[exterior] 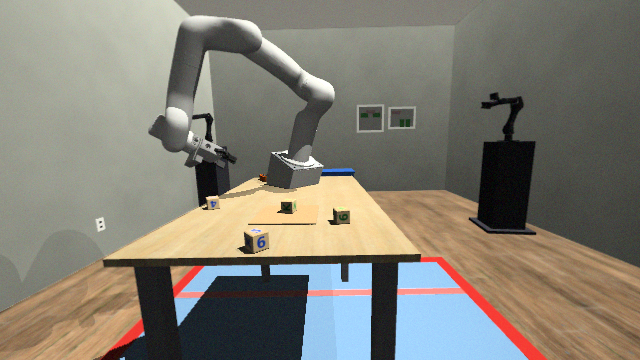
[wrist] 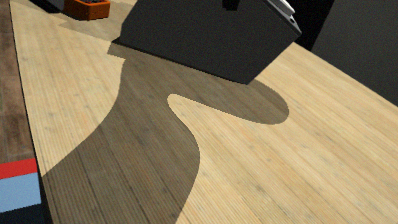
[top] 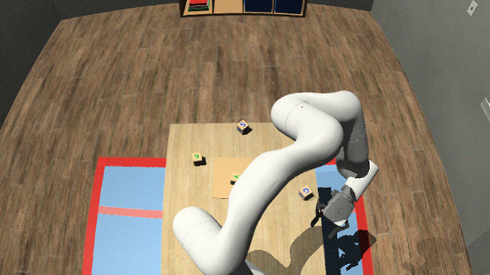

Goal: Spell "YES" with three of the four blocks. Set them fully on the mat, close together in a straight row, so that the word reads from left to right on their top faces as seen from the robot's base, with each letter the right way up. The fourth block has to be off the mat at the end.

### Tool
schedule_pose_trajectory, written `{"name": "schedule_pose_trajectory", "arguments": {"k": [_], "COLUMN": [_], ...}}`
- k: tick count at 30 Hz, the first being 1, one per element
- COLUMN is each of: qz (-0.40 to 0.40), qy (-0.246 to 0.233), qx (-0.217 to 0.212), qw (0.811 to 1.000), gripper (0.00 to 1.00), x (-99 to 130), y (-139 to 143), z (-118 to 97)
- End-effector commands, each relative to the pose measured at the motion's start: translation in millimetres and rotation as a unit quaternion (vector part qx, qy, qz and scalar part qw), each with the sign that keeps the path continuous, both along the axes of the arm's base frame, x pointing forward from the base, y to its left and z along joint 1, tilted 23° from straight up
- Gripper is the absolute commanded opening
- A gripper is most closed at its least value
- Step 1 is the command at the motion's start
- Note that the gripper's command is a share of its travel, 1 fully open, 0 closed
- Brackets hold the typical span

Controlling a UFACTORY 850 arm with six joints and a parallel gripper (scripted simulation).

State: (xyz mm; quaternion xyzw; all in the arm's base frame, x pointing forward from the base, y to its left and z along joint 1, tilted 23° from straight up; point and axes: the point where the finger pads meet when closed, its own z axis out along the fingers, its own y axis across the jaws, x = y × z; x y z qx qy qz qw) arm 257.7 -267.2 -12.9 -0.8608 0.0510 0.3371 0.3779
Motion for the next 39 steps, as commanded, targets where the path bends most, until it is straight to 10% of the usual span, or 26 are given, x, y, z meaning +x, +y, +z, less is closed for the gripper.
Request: {"name": "schedule_pose_trajectory", "arguments": {"k": [1, 21, 39], "qz": [0.0, -0.024, -0.085], "qy": [-0.034, -0.189, -0.334], "qx": [-0.045, -0.182, -0.247], "qw": [0.998, 0.965, 0.906], "gripper": [1.0, 1.0, 1.0], "x": [51, 208, 262], "y": [28, 191, 375], "z": [12, 77, 164]}}
